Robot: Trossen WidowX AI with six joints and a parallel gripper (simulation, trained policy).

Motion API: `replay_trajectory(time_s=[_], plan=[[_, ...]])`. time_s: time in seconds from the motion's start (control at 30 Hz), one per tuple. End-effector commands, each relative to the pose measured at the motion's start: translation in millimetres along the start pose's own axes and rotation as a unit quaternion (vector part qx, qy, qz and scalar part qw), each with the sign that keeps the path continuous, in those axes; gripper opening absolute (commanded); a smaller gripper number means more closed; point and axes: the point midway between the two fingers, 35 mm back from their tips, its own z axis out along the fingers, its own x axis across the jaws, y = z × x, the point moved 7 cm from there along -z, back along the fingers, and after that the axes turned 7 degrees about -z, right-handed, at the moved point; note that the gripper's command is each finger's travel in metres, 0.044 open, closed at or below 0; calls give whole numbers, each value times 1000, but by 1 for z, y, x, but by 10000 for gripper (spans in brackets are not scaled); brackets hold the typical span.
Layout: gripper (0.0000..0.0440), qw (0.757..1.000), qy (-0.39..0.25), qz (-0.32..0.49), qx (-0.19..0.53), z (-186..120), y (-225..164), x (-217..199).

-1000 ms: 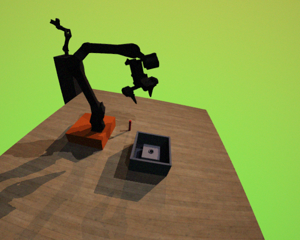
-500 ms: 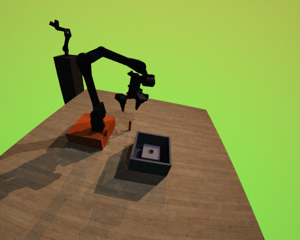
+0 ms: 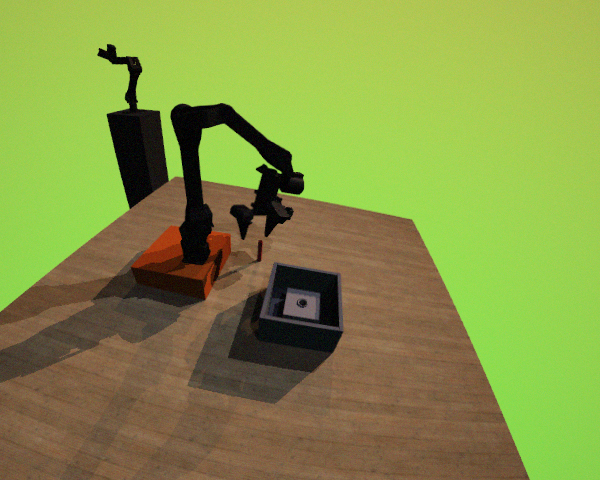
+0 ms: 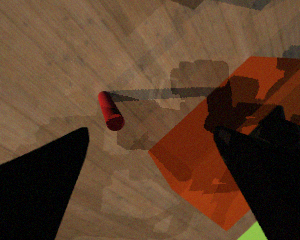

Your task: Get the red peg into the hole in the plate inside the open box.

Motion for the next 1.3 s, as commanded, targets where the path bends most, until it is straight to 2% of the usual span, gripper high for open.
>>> replay_trajectory(time_s=[0.0,0.4,0.47,0.7,1.0,1.1,1.27], plan=[[440,1000,-4,-6,-8,12,-1,4],[439,999,12,-22,-42,62,0,20],[426,999,12,-25,-44,68,0,21],[254,999,4,-29,-41,87,-1,23],[31,999,-28,-24,-30,94,-1,23],[3,998,-33,-24,-42,89,3,23],[0,997,-40,-23,-60,70,10,21]])
